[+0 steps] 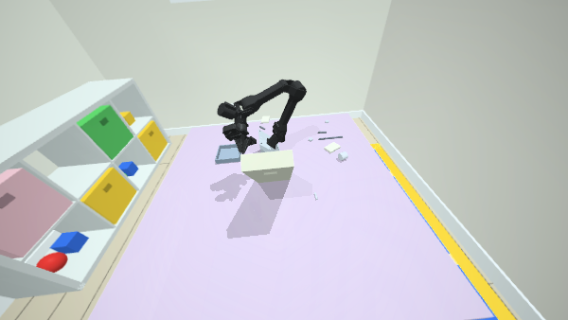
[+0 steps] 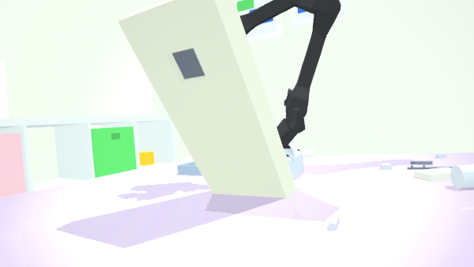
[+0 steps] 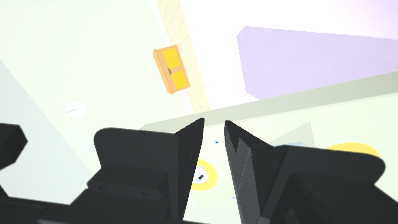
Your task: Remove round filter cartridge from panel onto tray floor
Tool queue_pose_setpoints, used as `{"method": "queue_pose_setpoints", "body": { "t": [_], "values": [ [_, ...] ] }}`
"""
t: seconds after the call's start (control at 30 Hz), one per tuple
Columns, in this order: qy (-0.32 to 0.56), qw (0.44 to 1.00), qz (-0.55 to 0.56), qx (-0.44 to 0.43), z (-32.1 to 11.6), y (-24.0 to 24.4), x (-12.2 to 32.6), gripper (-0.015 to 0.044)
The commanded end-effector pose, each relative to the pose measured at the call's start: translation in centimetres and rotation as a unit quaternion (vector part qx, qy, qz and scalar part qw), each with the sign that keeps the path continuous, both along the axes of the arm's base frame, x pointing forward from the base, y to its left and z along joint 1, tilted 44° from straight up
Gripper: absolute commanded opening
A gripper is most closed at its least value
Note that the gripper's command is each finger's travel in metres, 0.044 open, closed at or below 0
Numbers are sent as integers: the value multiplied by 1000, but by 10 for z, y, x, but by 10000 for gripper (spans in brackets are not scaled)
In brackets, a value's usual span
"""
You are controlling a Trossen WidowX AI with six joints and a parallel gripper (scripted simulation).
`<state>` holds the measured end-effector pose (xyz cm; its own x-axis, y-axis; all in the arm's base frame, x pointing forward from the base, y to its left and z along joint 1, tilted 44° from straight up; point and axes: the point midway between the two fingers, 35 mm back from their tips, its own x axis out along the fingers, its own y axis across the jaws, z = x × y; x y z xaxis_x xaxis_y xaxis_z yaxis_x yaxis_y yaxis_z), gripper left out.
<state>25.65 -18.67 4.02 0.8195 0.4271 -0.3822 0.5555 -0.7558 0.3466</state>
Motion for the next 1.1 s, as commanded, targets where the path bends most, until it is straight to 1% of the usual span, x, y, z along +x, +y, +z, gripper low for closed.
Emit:
{"method": "queue_pose_setpoints", "body": {
  "t": [0.0,0.3,0.73,1.07],
  "values": [
    [76,993,-29,82,62,16,23,90],
    [151,966,-74,194,126,48,35,90],
    [153,966,-75,196,127,49,35,90],
    [154,966,-74,194,120,55,47,90]
  ]
}}
